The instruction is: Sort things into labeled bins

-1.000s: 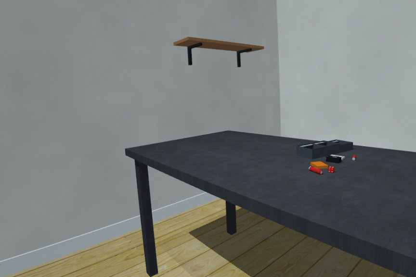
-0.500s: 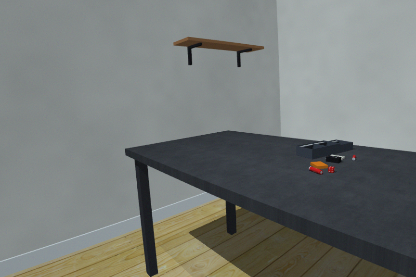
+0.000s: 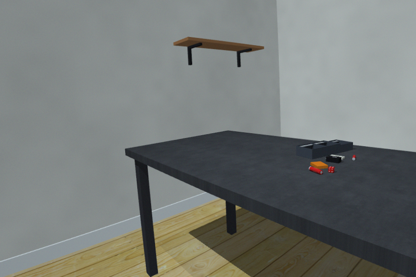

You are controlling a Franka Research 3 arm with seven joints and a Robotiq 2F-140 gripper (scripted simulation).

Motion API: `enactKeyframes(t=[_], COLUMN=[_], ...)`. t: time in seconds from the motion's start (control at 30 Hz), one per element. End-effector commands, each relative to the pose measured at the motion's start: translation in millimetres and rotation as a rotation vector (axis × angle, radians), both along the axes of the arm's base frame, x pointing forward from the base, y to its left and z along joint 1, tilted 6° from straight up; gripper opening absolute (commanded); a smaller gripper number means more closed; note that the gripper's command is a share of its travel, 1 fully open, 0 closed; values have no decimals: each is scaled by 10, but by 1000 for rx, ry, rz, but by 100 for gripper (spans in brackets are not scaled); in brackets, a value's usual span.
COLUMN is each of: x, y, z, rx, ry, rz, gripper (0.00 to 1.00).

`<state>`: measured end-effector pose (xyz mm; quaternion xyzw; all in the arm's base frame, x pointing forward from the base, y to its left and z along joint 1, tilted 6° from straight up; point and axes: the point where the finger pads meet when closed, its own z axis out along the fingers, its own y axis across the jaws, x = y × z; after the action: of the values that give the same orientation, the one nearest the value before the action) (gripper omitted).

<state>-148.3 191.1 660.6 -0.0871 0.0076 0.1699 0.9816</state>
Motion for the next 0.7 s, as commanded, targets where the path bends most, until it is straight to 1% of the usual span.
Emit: enactKeyframes(t=[0.0,0.2,0.67], x=[153,179,118], y=[-179,-160,-112], z=[-426,-887,-930], rx=[7,7,7], ry=[-43,-43,-43], rz=[141,141,141], gripper=[5,5,5])
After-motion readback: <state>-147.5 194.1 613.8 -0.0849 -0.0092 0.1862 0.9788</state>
